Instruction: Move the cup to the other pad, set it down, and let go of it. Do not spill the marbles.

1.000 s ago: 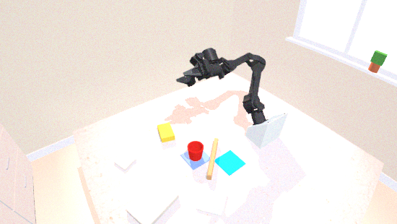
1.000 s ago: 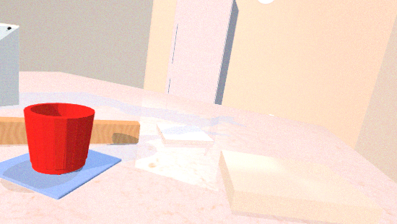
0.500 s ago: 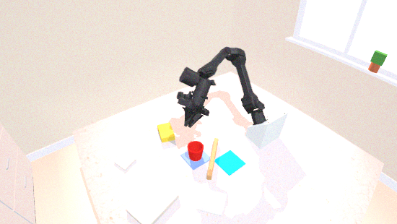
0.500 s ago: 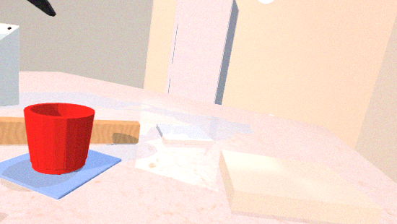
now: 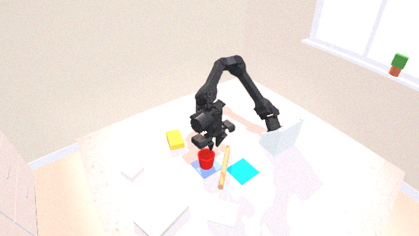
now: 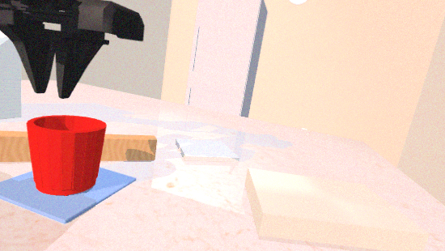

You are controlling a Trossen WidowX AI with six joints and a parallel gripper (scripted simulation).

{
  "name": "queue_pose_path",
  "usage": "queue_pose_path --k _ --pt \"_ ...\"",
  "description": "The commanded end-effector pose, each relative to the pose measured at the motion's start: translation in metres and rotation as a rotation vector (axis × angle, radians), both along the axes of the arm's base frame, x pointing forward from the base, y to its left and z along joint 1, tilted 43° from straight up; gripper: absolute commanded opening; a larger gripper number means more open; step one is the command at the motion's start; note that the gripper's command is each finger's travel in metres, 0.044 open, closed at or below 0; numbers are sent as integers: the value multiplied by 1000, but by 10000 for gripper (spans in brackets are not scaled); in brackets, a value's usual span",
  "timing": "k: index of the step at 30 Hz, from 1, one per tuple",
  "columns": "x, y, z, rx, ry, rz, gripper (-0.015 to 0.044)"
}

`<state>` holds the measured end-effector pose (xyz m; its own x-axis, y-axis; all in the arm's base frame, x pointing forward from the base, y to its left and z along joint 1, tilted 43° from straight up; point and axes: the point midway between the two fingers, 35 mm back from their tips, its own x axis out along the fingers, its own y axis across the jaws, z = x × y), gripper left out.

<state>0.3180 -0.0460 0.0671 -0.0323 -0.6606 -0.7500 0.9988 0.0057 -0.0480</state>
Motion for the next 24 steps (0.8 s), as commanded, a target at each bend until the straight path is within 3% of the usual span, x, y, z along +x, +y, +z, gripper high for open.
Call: queue_pose_path --k 1,24 --pt "1 -3 4 -25 -12 -24 148" --pt "2 -24 -19 -24 -12 -24 148"
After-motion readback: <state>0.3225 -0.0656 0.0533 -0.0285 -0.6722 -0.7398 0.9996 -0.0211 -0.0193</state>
